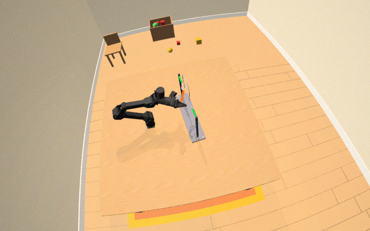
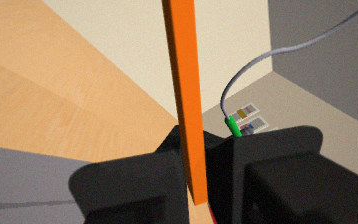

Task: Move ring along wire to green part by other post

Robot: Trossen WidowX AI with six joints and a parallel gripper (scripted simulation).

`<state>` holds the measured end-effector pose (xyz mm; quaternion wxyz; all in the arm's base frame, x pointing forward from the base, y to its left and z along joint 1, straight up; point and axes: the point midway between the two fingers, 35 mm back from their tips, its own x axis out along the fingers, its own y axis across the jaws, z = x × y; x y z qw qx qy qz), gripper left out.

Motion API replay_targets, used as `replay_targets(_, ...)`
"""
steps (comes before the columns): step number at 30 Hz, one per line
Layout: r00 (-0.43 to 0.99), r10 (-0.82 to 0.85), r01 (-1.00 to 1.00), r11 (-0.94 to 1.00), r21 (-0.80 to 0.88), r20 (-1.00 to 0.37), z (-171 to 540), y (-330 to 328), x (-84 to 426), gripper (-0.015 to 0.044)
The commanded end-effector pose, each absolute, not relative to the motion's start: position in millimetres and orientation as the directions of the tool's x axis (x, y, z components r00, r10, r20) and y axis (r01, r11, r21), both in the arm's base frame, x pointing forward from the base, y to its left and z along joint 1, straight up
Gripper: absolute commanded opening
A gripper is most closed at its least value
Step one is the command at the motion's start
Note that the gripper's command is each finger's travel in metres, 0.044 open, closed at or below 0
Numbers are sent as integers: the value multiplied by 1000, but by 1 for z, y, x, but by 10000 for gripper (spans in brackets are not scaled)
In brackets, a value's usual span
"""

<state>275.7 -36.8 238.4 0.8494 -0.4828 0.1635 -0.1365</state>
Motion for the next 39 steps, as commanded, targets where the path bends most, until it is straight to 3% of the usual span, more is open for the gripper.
replay_targets(1, 904, -378, 60, 575, -816, -200, 223, -30, 275, -150)
replay_targets(21, 890, -228, 22, 886, -463, -394, 180, 24, 270, -150)
replay_targets(39, 876, -85, 8, 987, -163, -474, 168, 74, 265, -150)
